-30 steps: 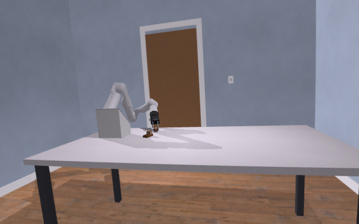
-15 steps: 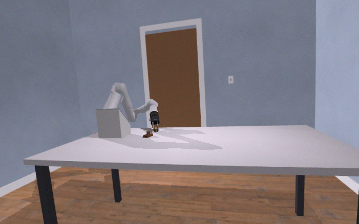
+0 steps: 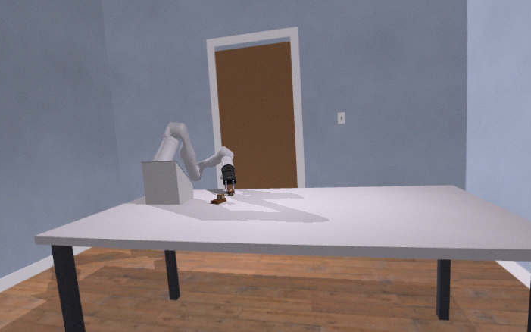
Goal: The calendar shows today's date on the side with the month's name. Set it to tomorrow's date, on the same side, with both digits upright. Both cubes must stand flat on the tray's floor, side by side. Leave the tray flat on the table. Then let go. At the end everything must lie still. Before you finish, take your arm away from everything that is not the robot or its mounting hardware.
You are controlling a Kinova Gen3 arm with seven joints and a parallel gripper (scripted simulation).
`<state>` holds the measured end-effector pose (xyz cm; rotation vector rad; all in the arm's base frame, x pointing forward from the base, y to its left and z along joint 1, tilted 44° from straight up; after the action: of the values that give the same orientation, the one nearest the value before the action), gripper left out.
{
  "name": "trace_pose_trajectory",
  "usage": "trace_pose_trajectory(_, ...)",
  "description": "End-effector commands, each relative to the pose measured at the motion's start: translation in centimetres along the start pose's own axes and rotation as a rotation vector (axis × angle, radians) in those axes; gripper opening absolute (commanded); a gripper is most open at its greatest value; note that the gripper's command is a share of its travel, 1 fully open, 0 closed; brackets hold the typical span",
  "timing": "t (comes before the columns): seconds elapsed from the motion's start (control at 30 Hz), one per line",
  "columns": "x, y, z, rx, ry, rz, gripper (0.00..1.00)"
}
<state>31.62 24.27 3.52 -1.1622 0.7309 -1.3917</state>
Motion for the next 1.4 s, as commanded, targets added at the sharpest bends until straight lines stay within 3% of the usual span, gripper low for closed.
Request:
trace_pose_trajectory(0.0,0.04,-0.02,0.02,0.000,0.001,0.000,0.57)
trace_pose_trajectory(0.2,0.04,-0.02,0.02,0.000,0.001,0.000,0.57)
trace_pose_trajectory(0.23,0.04,-0.02,0.02,0.000,0.001,0.000,0.63)
trace_pose_trajectory(0.37,0.04,-0.02,0.02,0.000,0.001,0.000,0.63)
trace_pose_trajectory(0.5,0.04,-0.02,0.02,0.000,0.001,0.000,0.75)
trace_pose_trajectory(0.57,0.04,-0.02,0.02,0.000,0.001,0.000,0.75)
trace_pose_trajectory(0.6,0.04,-0.02,0.02,0.000,0.001,0.000,0.81)
trace_pose_trajectory(0.77,0.04,-0.02,0.02,0.000,0.001,0.000,0.87)
trace_pose_trajectory(0.8,0.04,-0.02,0.02,0.000,0.001,0.000,1.00)
trace_pose_trajectory(1.37,0.04,-0.02,0.02,0.000,0.001,0.000,1.00)
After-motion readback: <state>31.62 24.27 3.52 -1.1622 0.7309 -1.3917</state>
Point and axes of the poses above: the point where the finger pads meet when closed, its own y axis out along the fingers, its own z axis across the jaws, x = y × z, the point moved 4 cm from there along -y, back along the fingers, and after that the axes turned 8 degrees about y, right-handed, at the moved point
